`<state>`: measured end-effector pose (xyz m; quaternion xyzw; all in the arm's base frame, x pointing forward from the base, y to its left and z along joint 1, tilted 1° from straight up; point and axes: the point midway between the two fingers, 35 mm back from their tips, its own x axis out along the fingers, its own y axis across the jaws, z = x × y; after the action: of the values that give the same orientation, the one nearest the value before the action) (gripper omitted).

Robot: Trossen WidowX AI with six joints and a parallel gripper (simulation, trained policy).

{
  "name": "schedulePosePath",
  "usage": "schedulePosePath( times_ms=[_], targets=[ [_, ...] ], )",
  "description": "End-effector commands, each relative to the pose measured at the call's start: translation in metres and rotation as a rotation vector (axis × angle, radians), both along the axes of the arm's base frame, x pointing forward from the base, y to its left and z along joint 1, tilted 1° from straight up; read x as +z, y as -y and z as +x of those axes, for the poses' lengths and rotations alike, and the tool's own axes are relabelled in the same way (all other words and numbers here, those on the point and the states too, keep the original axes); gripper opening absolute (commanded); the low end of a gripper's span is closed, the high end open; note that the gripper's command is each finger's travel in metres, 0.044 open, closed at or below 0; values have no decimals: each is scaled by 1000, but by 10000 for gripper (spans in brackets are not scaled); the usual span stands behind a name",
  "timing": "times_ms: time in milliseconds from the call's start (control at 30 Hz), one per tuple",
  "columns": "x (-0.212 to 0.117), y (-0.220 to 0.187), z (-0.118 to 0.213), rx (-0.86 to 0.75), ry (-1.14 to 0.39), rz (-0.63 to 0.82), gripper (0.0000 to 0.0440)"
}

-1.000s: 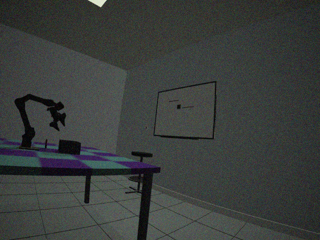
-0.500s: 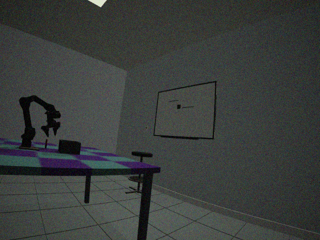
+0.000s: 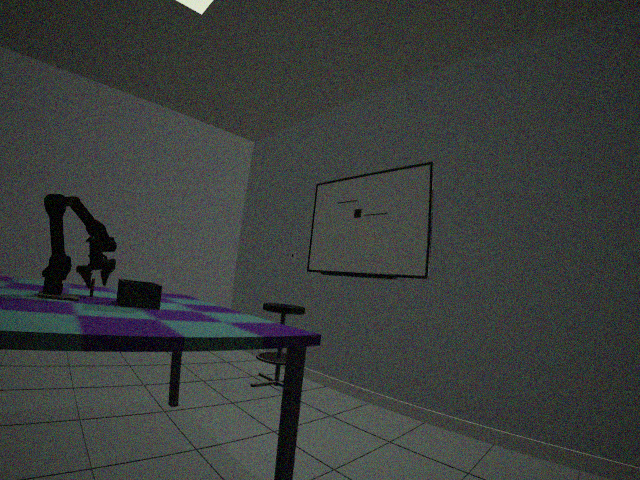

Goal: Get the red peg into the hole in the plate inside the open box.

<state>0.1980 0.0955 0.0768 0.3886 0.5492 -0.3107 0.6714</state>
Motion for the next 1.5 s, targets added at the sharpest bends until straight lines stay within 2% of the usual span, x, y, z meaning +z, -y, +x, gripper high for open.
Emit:
schedulePosePath(
  times_ms=[0, 67, 567, 1067, 1467],
  targets=[
    [-15, -2, -2, -14, -5, 9, 429],
    [-20, -2, -3, -25, -11, 14, 390],
    [-25, -1, -10, -25, -96, 73, 0],
    [24, 24, 15, 67, 51, -32, 0],
    [71, 57, 42, 77, 142, -115, 0]
  ],
)
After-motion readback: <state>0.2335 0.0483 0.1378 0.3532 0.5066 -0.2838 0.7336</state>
